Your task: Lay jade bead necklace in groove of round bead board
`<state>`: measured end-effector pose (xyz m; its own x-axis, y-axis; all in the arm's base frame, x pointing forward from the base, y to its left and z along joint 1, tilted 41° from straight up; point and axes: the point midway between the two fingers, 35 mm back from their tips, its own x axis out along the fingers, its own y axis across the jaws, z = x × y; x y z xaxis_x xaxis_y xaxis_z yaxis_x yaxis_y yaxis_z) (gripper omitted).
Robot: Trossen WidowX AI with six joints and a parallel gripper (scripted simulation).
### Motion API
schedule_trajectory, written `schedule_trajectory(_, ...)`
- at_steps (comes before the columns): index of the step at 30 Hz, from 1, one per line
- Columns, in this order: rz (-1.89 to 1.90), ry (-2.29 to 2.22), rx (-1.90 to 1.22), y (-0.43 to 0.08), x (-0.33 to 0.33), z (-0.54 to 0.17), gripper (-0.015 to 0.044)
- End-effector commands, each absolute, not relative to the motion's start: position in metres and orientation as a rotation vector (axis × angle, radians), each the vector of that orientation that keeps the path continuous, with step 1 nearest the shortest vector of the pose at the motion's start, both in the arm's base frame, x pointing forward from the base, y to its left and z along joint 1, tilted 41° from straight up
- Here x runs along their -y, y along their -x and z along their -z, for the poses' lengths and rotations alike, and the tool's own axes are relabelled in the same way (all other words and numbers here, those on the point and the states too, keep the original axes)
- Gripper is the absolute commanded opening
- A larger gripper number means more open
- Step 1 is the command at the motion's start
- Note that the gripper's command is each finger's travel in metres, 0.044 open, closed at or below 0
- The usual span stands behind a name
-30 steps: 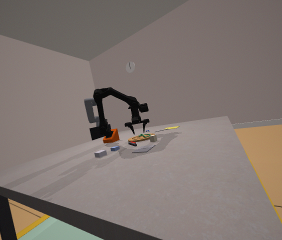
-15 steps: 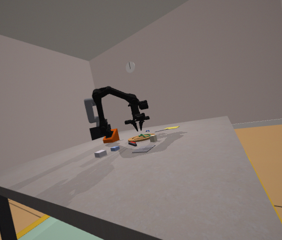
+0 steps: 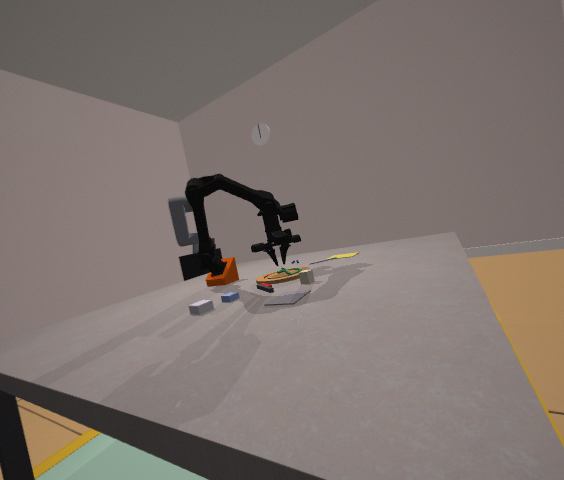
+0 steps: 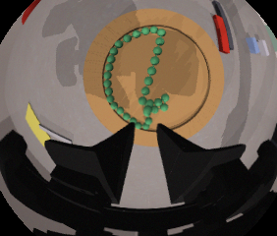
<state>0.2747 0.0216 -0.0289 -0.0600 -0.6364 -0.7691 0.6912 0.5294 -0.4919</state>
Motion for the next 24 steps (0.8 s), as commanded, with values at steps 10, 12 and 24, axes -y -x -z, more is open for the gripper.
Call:
schedule_trajectory(10,1.086,-0.034,-1.226,-0.269,-0.007,0.044,0.0120)
schedule_trajectory(12,1.086,-0.033,-1.226,-0.268,-0.006,0.045,0.0120)
schedule_trajectory(24,1.088,-0.045,-1.223,-0.271,-0.007,0.044,0.0040)
